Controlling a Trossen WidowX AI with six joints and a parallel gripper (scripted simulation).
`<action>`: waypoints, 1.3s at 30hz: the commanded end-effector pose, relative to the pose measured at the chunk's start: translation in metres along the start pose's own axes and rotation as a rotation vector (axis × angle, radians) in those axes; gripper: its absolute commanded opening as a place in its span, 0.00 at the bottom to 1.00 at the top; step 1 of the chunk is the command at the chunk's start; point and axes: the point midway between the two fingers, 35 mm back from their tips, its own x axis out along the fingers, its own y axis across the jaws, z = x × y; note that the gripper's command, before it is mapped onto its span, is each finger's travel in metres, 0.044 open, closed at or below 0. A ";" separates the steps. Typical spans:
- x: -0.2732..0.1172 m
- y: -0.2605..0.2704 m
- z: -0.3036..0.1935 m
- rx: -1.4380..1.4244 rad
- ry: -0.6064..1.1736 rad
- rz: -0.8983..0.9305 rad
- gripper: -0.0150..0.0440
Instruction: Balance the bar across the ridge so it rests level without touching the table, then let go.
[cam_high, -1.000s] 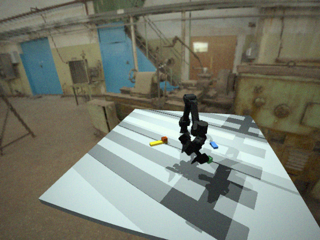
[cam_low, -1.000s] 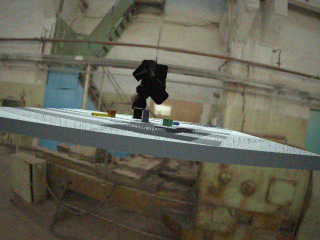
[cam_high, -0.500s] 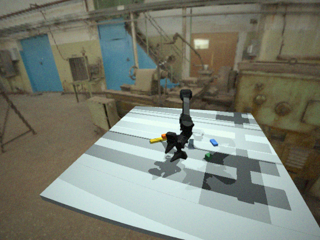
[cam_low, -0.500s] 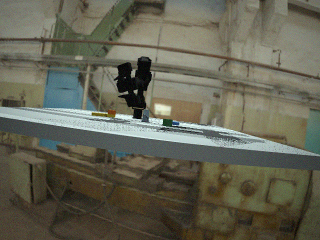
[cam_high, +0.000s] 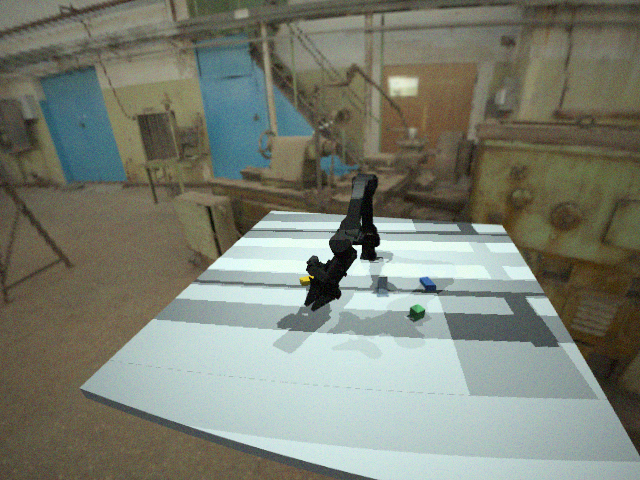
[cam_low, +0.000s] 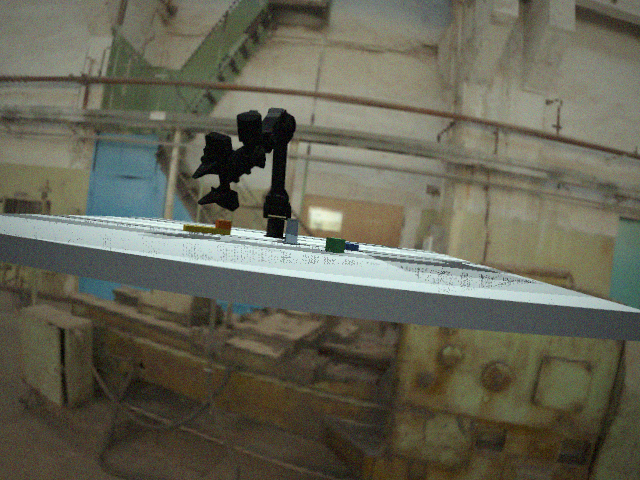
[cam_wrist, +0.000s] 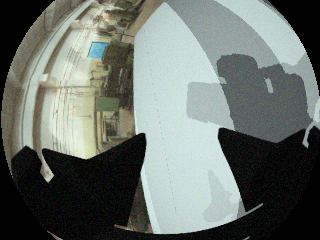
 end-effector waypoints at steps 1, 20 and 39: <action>-0.001 -0.012 0.028 -0.135 0.003 -0.097 0.79; -0.044 -0.087 0.124 -0.580 0.202 -0.511 0.79; -0.140 -0.148 0.175 -0.802 0.643 -0.731 0.79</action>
